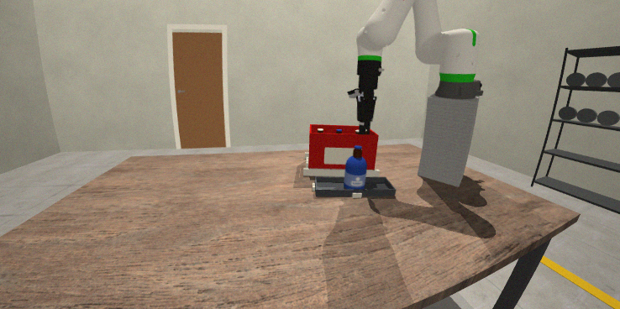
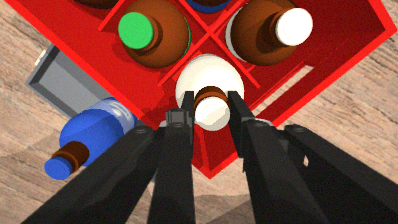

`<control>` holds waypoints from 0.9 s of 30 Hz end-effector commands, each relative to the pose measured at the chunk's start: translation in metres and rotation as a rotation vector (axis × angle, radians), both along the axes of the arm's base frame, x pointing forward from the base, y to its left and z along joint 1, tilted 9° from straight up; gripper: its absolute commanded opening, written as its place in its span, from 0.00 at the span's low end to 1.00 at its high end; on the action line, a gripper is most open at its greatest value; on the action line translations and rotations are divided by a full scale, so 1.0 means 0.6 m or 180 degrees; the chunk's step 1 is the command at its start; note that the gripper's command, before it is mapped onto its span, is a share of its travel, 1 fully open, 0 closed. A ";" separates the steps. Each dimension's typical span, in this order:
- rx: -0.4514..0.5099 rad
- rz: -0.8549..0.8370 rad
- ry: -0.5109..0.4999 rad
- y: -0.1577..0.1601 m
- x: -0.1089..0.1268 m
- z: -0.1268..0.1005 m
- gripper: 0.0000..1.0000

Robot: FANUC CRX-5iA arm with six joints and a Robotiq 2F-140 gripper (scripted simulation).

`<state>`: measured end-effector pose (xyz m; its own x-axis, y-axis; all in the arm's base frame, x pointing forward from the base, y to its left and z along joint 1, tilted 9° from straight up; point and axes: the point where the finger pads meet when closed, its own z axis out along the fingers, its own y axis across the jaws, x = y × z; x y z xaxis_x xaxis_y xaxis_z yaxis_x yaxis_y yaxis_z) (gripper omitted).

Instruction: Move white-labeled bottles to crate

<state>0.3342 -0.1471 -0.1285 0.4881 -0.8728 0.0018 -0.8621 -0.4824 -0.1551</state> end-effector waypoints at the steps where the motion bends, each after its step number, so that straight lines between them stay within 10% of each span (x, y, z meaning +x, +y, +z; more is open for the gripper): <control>1: -0.0002 0.0000 -0.0003 0.000 0.001 0.000 0.10; 27: -0.0002 0.0000 -0.0003 0.000 0.002 -0.005 0.10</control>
<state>0.3346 -0.1468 -0.1318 0.4881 -0.8728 0.0018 -0.8621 -0.4824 -0.1551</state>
